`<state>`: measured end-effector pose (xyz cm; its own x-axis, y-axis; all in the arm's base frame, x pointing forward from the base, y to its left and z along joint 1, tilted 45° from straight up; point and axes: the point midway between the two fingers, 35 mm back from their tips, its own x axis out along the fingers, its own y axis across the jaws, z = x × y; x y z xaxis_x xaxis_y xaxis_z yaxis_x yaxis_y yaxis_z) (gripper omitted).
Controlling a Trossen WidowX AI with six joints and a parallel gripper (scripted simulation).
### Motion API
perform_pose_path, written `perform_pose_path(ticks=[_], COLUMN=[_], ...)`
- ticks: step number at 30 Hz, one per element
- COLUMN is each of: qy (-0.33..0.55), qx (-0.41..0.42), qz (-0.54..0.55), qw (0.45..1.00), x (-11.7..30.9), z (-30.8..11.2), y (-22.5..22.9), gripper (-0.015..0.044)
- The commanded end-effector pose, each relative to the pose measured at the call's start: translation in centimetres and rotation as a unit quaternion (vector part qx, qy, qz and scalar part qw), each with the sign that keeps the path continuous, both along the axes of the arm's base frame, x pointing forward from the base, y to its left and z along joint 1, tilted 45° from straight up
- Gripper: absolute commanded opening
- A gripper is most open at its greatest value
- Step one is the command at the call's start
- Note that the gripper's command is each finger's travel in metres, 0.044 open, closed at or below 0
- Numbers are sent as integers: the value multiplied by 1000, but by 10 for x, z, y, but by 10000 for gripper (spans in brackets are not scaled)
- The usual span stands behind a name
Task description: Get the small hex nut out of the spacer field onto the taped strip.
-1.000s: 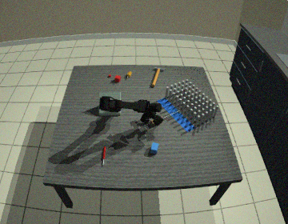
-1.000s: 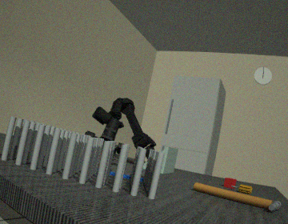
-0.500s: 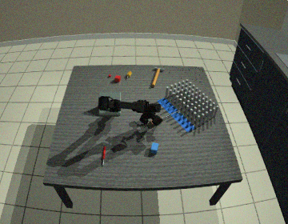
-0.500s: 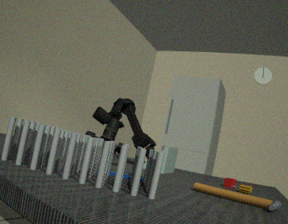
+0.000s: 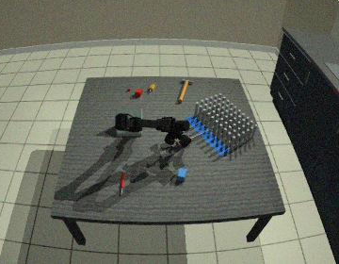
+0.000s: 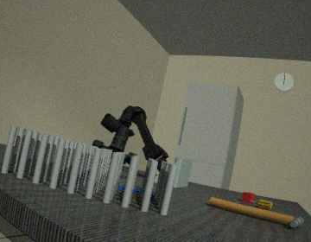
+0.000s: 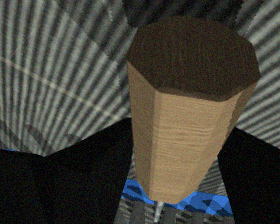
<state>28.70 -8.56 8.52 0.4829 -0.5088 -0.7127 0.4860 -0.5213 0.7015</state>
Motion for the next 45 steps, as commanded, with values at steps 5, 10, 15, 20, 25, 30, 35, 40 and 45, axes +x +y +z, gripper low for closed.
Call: perform_pose_path(ticks=[5, 10, 15, 20, 25, 30, 35, 40, 45], qy=[-8, -8, -8, -6, -4, -2, 0, 2, 2], qx=[1, 1, 1, 1, 1, 4, 9, 11, 11], qz=[0, 0, 0, 1, 3, 2, -1, -2, -3], qw=[1000, 1000, 1000, 1000, 1000, 1000, 1000, 1000, 1000], x=[4, 3, -7, -22, -36, -33, -28, -25, -23], z=[8, 10, 16, 22, 26, 32, 47, 63, 79], y=[5, 6, 5, 2, 0, 8, 23, 38, 54], gripper=[0, 0, 0, 0, 0, 0, 0, 0, 0])
